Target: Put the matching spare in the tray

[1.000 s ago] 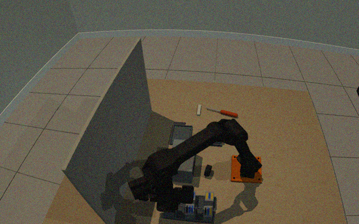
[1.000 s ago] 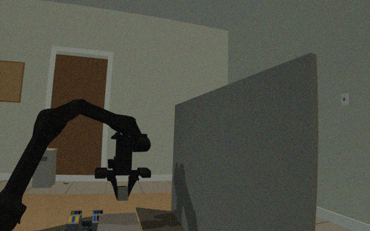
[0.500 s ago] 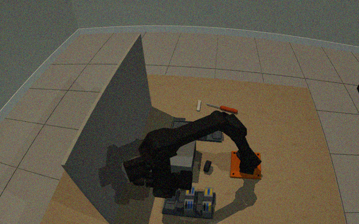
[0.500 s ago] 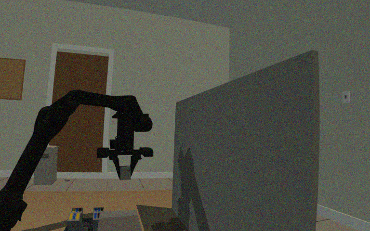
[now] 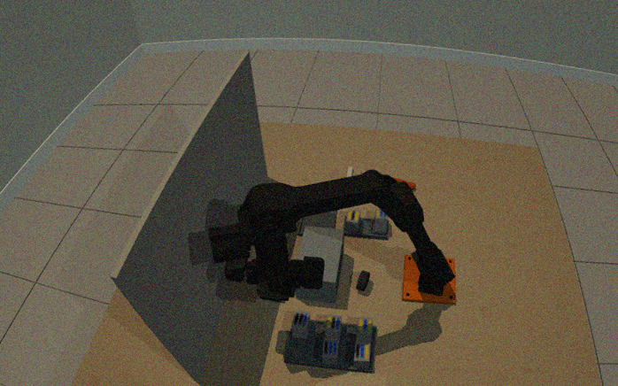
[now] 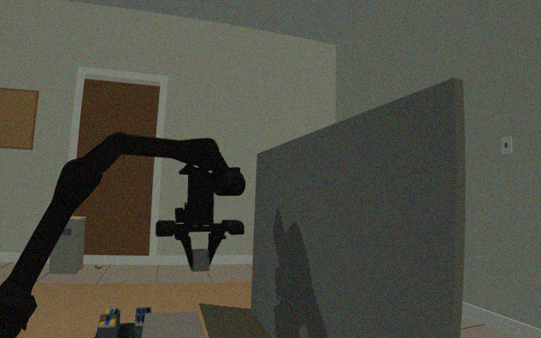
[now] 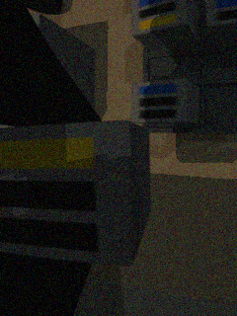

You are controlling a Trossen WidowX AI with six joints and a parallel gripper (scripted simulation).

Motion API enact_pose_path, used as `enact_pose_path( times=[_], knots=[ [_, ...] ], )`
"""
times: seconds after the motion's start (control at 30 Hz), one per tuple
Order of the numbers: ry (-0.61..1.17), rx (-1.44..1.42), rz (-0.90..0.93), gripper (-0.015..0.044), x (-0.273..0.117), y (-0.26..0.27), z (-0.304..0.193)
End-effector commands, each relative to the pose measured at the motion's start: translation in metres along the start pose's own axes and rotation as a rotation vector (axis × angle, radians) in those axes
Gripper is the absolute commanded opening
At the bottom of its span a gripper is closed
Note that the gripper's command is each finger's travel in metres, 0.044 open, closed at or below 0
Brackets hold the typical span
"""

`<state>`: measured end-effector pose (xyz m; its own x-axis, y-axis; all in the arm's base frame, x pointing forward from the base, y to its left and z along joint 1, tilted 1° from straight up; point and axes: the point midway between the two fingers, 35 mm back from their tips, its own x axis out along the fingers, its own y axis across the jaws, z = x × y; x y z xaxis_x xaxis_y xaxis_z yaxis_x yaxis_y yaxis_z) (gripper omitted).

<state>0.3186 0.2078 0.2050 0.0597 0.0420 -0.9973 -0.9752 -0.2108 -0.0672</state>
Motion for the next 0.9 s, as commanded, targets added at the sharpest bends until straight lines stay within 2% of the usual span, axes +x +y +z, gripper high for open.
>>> enact_pose_path(
  times=[0.0, 0.87],
  knots=[
    [0.003, -0.004, 0.003, 0.0000, 0.000, -0.007, -0.023],
    [0.029, -0.005, 0.002, 0.0000, -0.003, -0.019, -0.191]
  ],
)
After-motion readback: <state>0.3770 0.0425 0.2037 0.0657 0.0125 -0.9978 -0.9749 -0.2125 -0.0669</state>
